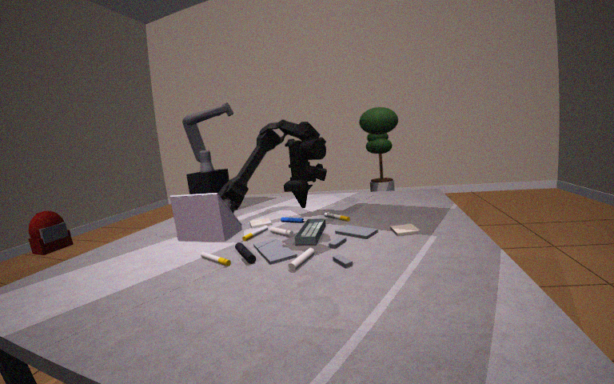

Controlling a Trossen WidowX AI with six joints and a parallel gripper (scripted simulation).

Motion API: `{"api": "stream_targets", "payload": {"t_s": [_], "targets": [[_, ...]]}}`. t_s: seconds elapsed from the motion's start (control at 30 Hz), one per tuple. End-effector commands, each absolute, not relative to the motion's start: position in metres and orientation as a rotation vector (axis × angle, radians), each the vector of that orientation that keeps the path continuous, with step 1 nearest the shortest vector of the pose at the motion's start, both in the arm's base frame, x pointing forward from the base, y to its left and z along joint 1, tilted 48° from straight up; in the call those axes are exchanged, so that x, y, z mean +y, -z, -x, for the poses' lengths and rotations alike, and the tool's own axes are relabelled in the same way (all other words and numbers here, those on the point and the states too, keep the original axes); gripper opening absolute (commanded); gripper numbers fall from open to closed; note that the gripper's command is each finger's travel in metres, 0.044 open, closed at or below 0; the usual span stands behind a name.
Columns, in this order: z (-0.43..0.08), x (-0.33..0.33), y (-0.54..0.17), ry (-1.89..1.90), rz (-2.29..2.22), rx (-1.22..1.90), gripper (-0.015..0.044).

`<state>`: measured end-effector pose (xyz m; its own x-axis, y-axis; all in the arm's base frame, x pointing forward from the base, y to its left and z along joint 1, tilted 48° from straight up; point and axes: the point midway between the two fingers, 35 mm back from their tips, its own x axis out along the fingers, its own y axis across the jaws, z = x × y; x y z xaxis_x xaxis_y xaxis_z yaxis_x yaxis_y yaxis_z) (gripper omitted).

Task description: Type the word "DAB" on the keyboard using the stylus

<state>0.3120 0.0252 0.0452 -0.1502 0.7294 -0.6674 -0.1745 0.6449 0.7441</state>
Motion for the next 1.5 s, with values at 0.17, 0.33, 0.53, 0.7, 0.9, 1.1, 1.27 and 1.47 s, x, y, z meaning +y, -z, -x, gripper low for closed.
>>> {"api": "stream_targets", "payload": {"t_s": [0.17,0.33,0.53,0.7,0.9,1.1,1.27,1.47], "targets": [[-0.316,0.013,-0.054,-0.831,-0.483,1.512,0.0],[-0.316,0.013,-0.054,-0.834,-0.479,1.512,0.0079],[-0.316,0.013,-0.054,-0.834,-0.479,1.512,0.0],[-0.316,0.013,-0.054,-0.834,-0.479,1.512,0.0],[-0.316,0.013,-0.055,-0.83,-0.478,1.51,0.0079],[-0.296,0.038,-0.079,-0.705,-0.458,1.453,0.015],[-0.274,0.059,-0.098,-0.583,-0.515,1.38,0.015],[-0.244,0.08,-0.111,-0.478,-0.628,1.27,0.015]]}}
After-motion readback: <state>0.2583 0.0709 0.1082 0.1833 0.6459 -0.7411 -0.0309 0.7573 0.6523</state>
